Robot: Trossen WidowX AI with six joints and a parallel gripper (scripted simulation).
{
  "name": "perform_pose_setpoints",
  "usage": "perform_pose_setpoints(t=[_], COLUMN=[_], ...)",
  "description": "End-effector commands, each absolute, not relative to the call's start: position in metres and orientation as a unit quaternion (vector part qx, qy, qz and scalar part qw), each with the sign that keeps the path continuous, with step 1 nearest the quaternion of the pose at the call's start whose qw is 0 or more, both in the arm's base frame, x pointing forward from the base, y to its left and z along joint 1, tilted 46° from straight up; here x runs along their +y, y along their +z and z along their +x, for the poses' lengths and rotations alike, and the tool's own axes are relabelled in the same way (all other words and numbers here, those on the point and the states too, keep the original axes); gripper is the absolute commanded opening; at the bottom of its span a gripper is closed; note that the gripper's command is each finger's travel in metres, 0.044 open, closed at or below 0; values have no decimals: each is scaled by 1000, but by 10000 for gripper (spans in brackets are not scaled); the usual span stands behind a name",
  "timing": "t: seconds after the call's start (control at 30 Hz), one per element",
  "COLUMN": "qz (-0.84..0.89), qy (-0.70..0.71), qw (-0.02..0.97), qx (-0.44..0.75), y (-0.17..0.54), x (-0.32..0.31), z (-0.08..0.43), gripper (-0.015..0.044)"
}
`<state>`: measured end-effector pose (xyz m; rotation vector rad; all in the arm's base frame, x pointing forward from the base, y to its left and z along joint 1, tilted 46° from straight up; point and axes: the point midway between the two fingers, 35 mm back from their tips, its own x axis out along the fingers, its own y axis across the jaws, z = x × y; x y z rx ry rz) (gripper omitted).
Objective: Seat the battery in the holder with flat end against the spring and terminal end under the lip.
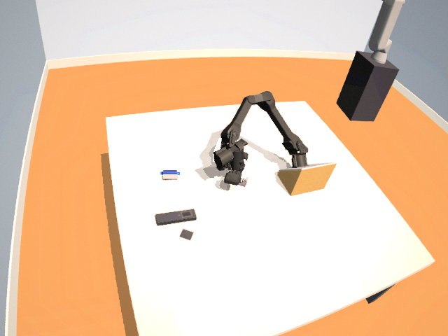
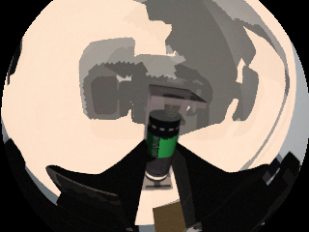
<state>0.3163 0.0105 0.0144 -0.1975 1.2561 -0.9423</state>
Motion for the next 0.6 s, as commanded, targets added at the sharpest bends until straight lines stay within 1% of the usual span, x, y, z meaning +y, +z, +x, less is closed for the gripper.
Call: perform_pose_setpoints(t=[0.0, 0.57], qz=[-89, -95], qy=[-428, -426], qw=[717, 730], qx=[543, 526], y=[18, 17], x=[7, 7], z=[319, 317], gripper=[73, 73])
